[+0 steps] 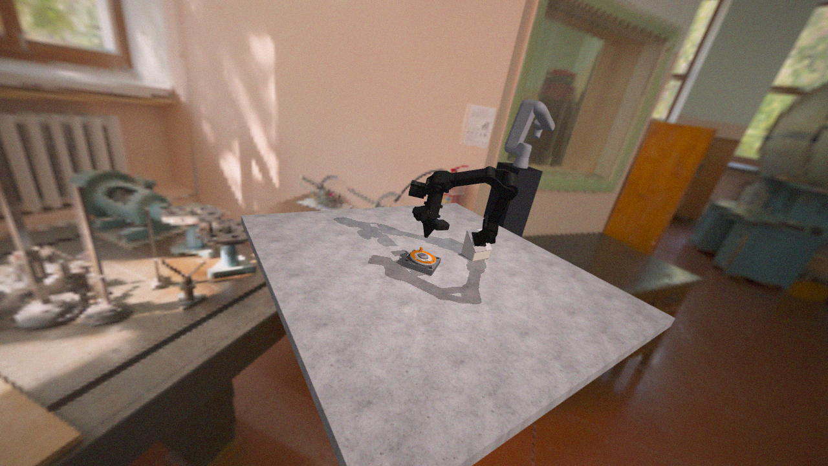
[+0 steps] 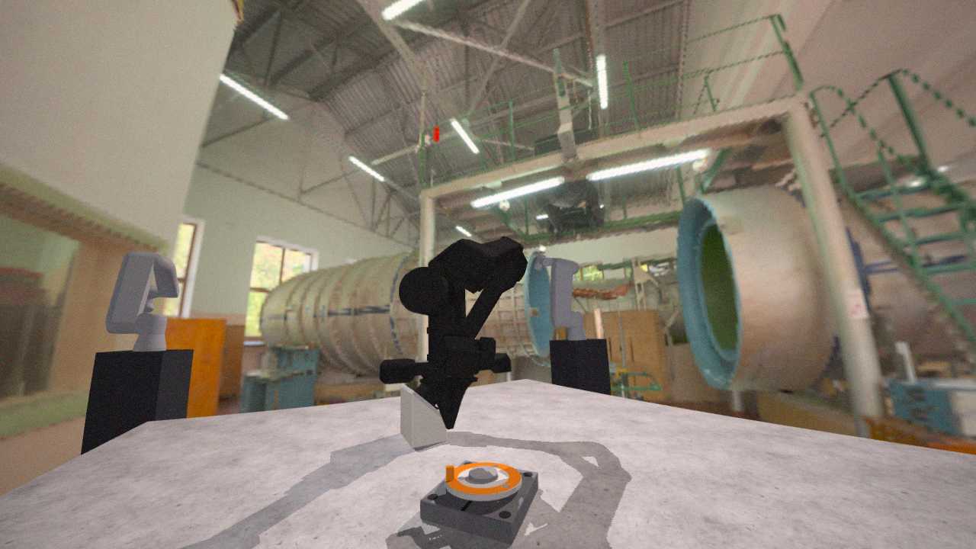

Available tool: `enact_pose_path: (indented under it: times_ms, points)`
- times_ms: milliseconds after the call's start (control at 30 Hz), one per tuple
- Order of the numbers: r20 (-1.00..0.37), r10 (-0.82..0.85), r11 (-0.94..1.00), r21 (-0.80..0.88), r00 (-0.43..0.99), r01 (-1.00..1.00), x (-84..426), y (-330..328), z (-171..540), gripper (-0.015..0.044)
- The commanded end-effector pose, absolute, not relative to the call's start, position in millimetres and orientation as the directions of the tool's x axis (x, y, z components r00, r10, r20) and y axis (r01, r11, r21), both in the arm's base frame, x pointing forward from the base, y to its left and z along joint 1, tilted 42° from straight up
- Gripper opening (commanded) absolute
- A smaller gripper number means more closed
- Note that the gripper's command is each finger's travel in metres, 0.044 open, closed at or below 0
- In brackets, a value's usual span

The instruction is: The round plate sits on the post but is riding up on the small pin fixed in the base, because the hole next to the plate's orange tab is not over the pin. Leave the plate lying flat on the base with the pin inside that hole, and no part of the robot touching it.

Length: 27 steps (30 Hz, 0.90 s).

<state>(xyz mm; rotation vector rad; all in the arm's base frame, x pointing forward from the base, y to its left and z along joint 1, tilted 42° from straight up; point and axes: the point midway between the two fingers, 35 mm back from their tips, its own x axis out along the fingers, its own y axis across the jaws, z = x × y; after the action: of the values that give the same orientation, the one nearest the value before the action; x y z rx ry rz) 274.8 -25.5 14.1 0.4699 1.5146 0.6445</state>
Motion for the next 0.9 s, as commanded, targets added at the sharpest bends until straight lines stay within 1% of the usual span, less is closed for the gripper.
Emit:
enact_pose_path:
  times_ms: [0,167,433,867]
  points:
    - [-0.756,0.647,0.742,0.654,-0.096,-0.150,264,-21,9,0.0000]
    - [-0.757,0.647,0.742,0.653,-0.096,-0.150,264,-18,5,0.0000]
    - [-0.755,0.648,0.741,0.655,-0.096,-0.150,262,9,-28,0.0000]
    - [-0.755,0.648,0.741,0.655,-0.095,-0.150,268,8,-31,0.0000]
